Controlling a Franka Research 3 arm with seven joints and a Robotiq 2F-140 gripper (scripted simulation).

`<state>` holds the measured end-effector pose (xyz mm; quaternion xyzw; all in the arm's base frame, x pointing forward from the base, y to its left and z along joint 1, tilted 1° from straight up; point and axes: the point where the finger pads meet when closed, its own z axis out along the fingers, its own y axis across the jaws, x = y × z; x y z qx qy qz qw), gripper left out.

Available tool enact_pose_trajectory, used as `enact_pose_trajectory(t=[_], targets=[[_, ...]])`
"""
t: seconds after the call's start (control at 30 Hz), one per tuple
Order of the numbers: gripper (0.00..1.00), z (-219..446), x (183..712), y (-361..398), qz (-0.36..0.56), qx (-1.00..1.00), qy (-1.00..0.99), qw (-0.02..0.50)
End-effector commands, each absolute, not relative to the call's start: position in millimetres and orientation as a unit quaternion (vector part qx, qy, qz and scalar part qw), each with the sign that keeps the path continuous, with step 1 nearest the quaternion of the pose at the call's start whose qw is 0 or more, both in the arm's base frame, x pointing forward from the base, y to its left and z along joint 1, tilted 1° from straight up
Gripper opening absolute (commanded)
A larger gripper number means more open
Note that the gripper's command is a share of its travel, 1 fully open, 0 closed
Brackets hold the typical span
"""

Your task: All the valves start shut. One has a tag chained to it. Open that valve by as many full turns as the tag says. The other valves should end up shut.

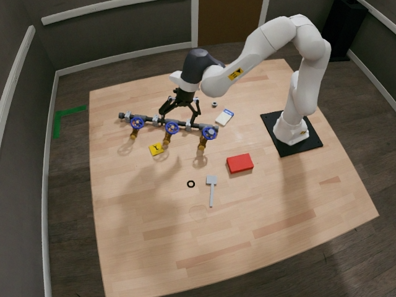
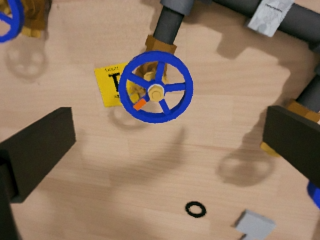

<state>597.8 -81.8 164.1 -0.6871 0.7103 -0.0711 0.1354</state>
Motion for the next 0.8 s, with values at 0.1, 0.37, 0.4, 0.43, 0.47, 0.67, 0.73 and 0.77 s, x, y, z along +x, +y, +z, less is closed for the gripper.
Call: enact_pose_trajectory(t=[0.1,0.37,0.4,0.43,0.47,0.67,0.73,0.77], targets=[[1.00,169.1,605.8,-86.7,-0.101,-0.556,0.816,0.124],[1.00,169.1,605.8,-86.7,-0.113,-0.491,0.855,0.119],[1.00,169.1,605.8,-86.7,-0.115,-0.484,0.860,0.118],[1.00,169.1,605.8,-86.7,-0.116,-0.476,0.864,0.117],[1.00,169.1,605.8,-86.7,-0.117,-0.469,0.868,0.116],[1.00,169.1,605.8,-86.7,-0.123,-0.432,0.887,0.108],[1.00,169.1,605.8,-86.7,-0.123,-0.432,0.887,0.108],[1.00,169.1,605.8,-86.7,-0.123,-0.432,0.887,0.108]])
